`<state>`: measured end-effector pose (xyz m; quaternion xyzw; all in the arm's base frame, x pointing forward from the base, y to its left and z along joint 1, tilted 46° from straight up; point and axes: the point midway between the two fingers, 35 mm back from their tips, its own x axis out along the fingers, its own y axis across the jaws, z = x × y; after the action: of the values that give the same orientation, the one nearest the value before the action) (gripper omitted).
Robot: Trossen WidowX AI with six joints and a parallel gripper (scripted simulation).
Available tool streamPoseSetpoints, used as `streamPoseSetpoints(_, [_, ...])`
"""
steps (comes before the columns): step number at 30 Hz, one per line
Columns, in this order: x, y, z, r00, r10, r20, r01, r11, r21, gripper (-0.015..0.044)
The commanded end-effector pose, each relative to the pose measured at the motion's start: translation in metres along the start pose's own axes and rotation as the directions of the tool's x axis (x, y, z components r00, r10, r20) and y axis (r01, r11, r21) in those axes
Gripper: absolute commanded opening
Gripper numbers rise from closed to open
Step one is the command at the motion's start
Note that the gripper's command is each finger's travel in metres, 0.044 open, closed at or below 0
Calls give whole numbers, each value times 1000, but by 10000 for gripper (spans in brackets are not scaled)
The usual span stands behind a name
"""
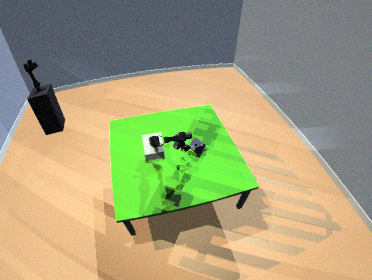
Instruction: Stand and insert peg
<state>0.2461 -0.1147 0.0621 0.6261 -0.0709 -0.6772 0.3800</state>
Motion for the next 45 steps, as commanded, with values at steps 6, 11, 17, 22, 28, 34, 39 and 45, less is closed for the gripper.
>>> streamPoseSetpoints(6, [-1,1,-7,995,-17,-96,15,1000,-24,0])
streamPoseSetpoints(11, [-1,2,-11,989,-21,-145,15,999,-39,0])
streamPoseSetpoints(17, [-2,4,-16,979,-22,-205,10,998,-58,0])
streamPoseSetpoints(22, [-4,6,-21,967,-19,-254,0,997,-75,0])
streamPoseSetpoints(28, [-6,9,-26,949,-12,-314,-19,995,-94,0])
streamPoseSetpoints(34, [-9,12,-30,928,-1,-372,-45,993,-113,0])
streamPoseSetpoints(39, [-12,16,-34,908,11,-419,-72,989,-128,0])
streamPoseSetpoints(45, [-17,20,-38,880,29,-475,-110,983,-144,0])
